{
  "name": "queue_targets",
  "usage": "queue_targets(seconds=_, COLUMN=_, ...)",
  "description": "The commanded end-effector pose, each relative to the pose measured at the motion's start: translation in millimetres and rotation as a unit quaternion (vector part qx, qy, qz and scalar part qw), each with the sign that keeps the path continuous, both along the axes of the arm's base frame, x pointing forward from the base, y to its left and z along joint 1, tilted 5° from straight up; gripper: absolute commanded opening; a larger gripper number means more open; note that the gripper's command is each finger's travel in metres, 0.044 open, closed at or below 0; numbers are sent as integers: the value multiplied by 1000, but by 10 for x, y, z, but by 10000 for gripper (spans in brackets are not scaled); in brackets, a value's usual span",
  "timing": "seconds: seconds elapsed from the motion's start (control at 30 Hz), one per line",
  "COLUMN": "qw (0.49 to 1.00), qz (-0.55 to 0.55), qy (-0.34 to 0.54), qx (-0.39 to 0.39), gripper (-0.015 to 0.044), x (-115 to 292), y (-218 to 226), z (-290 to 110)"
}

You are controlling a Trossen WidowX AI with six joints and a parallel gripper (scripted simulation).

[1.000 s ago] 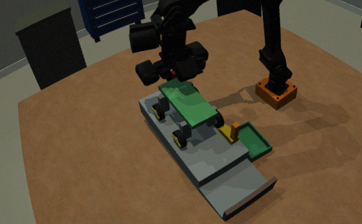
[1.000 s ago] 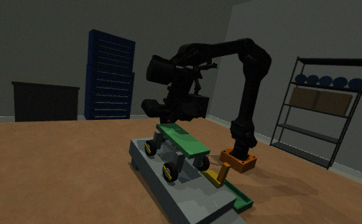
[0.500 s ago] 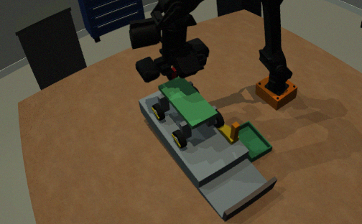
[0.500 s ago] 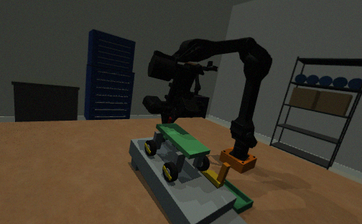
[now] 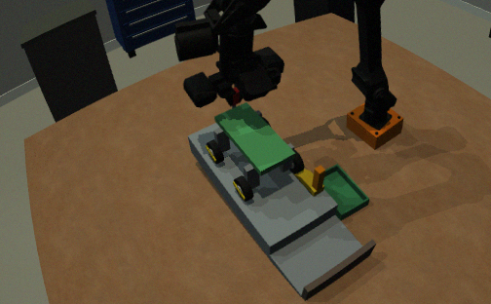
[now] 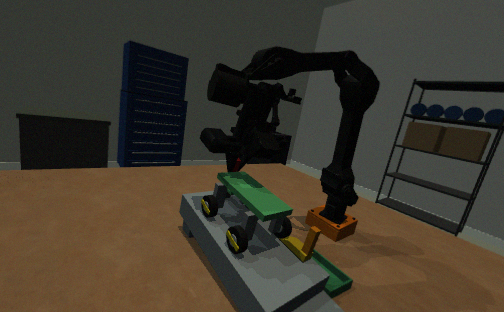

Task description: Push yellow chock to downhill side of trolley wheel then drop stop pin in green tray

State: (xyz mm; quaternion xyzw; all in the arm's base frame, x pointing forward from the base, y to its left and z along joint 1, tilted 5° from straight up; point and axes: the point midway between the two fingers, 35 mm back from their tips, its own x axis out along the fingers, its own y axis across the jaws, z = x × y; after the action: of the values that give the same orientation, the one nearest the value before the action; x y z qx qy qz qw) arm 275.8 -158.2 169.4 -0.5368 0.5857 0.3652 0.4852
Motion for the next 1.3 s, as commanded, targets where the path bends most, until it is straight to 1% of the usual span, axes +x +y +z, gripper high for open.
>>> queue_targets(seconds=0.0, qw=1000, qz=-2, qy=-1, qx=-3, gripper=0, x=-2, y=-5, z=47)
queue_targets(seconds=0.7, qw=1000, qz=-2, qy=-1, qx=-3, gripper=0, x=-12, y=-17, z=204)
queue_targets(seconds=1.27, qw=1000, qz=-2, qy=-1, qx=-5, gripper=0, x=-66, y=-305, z=251)
